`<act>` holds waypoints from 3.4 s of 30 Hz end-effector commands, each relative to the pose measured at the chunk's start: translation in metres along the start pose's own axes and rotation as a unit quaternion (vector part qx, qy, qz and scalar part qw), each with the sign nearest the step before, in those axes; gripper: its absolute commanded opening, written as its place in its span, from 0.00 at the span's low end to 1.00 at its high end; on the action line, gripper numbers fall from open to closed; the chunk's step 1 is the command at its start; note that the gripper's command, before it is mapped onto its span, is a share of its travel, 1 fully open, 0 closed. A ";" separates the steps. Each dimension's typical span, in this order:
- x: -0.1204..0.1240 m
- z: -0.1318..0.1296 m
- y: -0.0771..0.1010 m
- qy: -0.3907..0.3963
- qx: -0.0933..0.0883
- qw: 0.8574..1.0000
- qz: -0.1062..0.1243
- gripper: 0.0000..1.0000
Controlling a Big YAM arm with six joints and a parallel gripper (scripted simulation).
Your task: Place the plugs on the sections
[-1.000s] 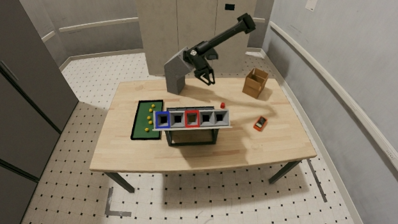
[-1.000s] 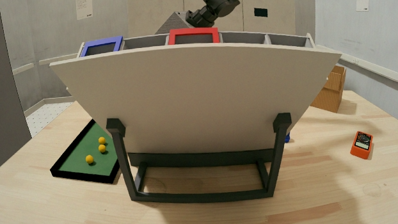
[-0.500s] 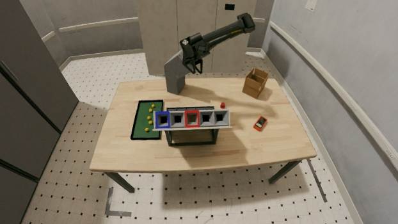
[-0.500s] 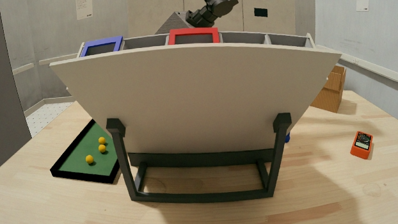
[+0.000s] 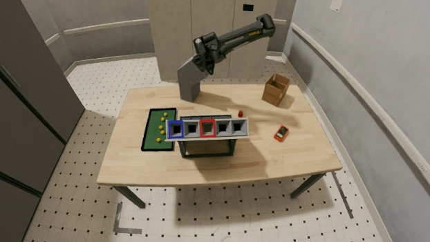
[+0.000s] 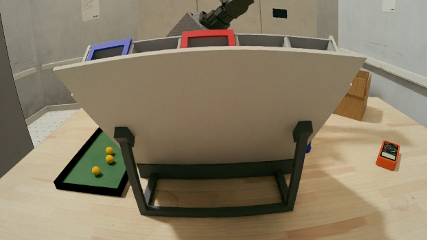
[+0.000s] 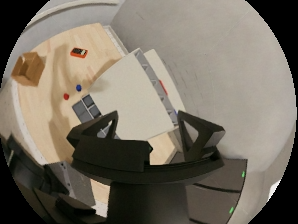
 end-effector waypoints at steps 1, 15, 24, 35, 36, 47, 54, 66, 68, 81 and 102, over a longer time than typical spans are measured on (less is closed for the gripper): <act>0.012 -0.006 0.010 0.013 -0.053 0.997 -0.054 1.00; 0.024 0.033 -0.013 0.003 -0.011 1.000 -0.008 1.00; 0.033 0.060 -0.034 -0.002 0.018 1.000 0.009 1.00; 0.051 0.091 -0.056 -0.025 0.022 0.999 0.004 1.00; 0.053 0.094 -0.058 -0.027 0.023 0.999 0.003 1.00; 0.060 0.113 -0.072 -0.038 0.019 0.999 0.014 1.00; 0.063 0.127 -0.082 -0.045 0.015 0.999 0.026 1.00; 0.050 0.103 -0.081 -0.164 -0.063 0.975 0.137 1.00; 0.048 0.101 -0.082 -0.188 -0.076 0.967 0.155 1.00; 0.044 0.093 -0.085 -0.267 -0.108 0.935 0.207 1.00; 0.041 0.093 -0.085 -0.372 -0.143 0.879 0.263 1.00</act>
Point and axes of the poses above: the point where the finger pads meet when closed, its own y axis back along the fingers, its own z axis across the jaws, x = y × z, the point moved 7 cm from there along y, back along the fingers, and after that the axes turned 15 degrees about y, right-handed, at the moved point
